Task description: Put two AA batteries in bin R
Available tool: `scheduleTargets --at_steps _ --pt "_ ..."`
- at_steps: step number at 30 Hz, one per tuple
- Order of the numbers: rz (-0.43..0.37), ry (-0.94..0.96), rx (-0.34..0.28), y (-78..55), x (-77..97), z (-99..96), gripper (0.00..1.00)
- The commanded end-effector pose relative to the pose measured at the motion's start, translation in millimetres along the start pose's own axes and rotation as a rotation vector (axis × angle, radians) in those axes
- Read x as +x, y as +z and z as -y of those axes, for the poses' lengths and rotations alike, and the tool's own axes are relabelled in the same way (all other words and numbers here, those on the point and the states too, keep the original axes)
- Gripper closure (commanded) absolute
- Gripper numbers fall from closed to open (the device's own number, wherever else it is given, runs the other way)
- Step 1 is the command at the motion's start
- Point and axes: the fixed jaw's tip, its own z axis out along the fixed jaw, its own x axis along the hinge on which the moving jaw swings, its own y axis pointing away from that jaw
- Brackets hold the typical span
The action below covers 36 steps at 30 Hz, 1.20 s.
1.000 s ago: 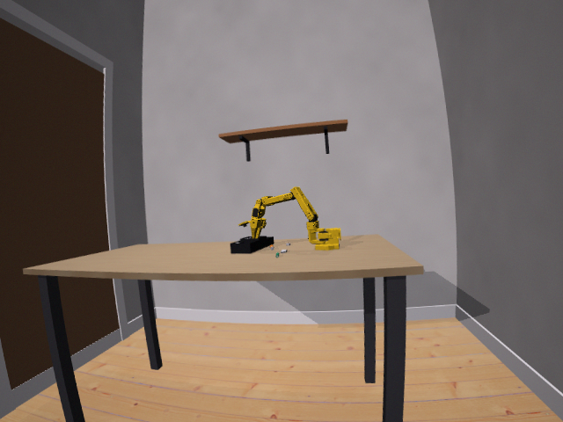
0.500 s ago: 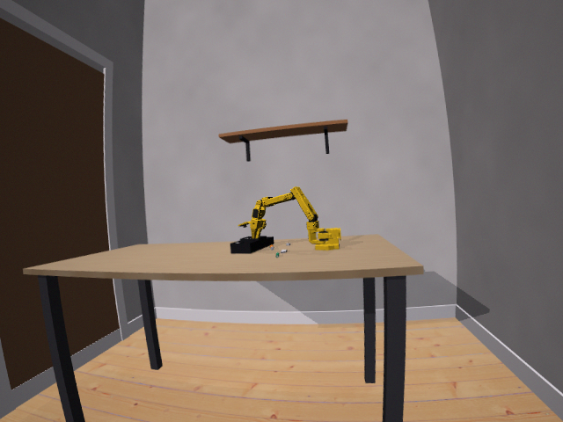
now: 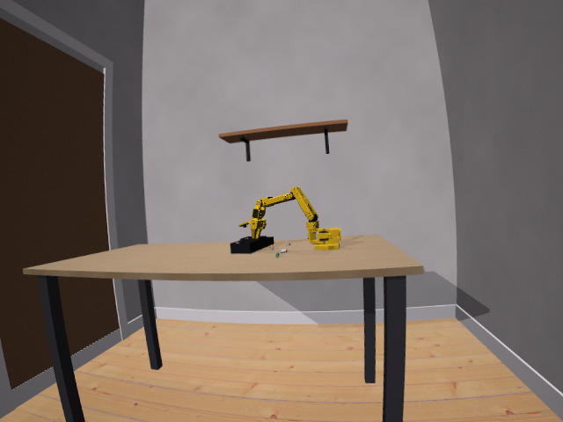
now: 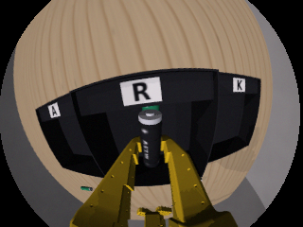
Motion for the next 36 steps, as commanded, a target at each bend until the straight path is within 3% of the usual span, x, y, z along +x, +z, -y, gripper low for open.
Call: scheduleTargets --at_steps 1,10,23,36 --pt "0.062 -0.001 0.001 -11.5 -9.4 2.0 0.92" --pt "0.062 -0.001 0.001 -11.5 -9.4 2.0 0.85" --pt "0.062 -0.001 0.001 -13.3 -9.6 2.0 0.84" --pt "0.062 -0.001 0.001 -39.4 -11.0 2.0 0.84"
